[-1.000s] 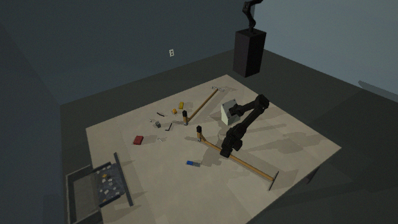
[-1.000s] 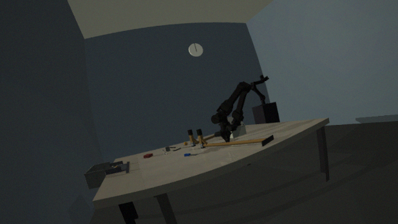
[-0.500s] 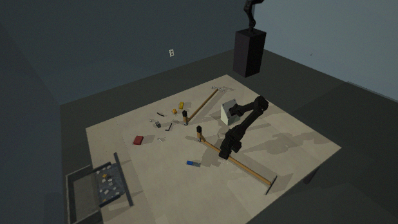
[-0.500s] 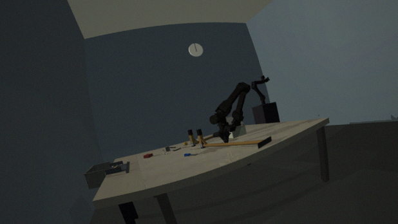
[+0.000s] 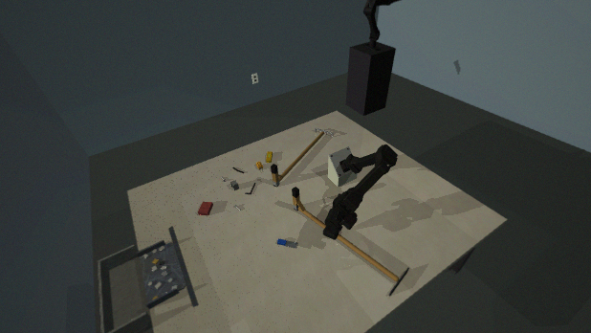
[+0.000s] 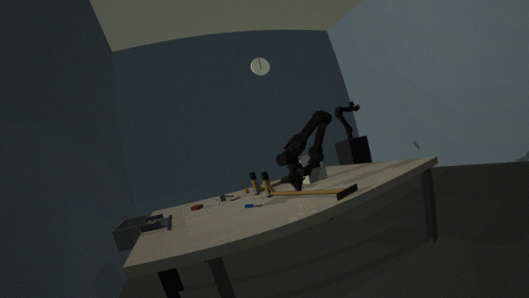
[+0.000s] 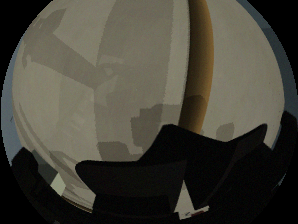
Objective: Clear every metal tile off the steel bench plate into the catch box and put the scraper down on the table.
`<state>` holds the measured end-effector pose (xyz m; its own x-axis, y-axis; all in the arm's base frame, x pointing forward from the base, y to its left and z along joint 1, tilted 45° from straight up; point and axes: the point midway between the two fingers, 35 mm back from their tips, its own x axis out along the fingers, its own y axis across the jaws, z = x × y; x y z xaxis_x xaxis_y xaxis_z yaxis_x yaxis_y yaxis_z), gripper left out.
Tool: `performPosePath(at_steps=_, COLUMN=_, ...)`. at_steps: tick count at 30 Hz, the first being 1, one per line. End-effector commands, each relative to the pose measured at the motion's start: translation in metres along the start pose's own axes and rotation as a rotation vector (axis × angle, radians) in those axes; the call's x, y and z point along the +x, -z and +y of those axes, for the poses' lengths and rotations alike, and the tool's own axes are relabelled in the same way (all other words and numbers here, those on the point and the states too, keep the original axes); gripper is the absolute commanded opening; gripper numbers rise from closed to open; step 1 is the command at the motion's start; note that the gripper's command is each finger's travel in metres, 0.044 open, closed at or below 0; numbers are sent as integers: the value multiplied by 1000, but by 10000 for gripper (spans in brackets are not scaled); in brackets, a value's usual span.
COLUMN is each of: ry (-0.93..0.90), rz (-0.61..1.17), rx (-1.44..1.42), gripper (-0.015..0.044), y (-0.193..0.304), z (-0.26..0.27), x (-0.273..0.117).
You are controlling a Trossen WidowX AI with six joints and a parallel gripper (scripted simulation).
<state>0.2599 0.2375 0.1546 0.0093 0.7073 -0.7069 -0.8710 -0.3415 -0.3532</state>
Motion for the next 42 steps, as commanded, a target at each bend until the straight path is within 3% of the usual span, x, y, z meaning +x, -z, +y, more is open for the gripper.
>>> performPosePath(at_steps=1, ry=-4, rz=-8, rx=-10, gripper=0, y=-1, z=-5, x=3)
performPosePath(at_steps=14, ry=-3, rz=-9, rx=-11, gripper=0, y=0, z=-17, x=4)
performPosePath(at_steps=42, ry=1, rz=5, rx=3, gripper=0, y=3, z=-14, x=-98)
